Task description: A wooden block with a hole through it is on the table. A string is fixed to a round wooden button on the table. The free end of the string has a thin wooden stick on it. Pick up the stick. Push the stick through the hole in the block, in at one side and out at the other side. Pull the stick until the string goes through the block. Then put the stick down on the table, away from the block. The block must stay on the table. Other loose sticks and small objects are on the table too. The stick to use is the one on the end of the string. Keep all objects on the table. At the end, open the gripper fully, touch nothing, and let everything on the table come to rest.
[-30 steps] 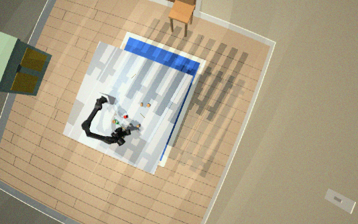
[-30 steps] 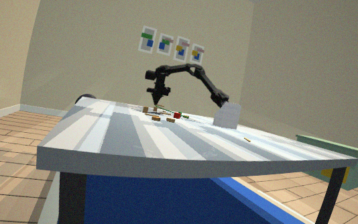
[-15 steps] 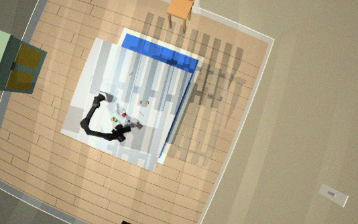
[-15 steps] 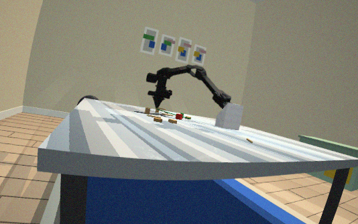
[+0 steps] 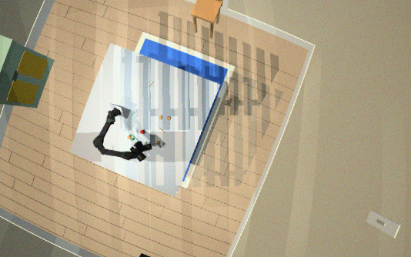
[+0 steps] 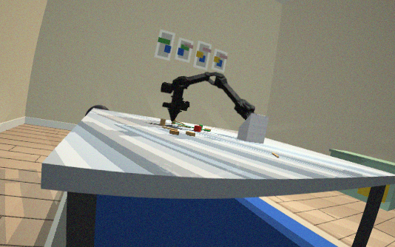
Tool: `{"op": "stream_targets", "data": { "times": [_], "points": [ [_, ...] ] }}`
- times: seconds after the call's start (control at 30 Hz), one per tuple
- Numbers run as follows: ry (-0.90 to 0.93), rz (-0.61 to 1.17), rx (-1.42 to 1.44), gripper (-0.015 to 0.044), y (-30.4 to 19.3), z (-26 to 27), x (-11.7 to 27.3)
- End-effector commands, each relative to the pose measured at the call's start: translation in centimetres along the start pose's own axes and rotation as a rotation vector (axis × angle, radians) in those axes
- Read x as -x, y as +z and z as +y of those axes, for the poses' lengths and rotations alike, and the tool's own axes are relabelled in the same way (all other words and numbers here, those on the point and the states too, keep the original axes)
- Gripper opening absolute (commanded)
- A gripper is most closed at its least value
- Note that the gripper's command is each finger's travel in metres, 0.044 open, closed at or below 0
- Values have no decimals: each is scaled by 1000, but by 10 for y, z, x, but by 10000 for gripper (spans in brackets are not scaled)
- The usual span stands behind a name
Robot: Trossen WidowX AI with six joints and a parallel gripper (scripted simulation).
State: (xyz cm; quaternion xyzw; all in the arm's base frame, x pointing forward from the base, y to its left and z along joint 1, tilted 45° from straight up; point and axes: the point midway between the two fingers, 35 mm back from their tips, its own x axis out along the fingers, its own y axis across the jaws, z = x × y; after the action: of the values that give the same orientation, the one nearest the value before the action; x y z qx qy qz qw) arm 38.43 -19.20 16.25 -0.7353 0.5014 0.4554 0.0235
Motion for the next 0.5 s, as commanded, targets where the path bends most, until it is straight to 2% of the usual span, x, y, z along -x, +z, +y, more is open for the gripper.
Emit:
{"op": "stream_targets", "data": {
  "times": [0.0, 0.47],
  "points": [
    [3, 0, 1, 0, 3, -5, -5],
    [3, 1, 1, 0, 10, -10, -9]
  ]
}}
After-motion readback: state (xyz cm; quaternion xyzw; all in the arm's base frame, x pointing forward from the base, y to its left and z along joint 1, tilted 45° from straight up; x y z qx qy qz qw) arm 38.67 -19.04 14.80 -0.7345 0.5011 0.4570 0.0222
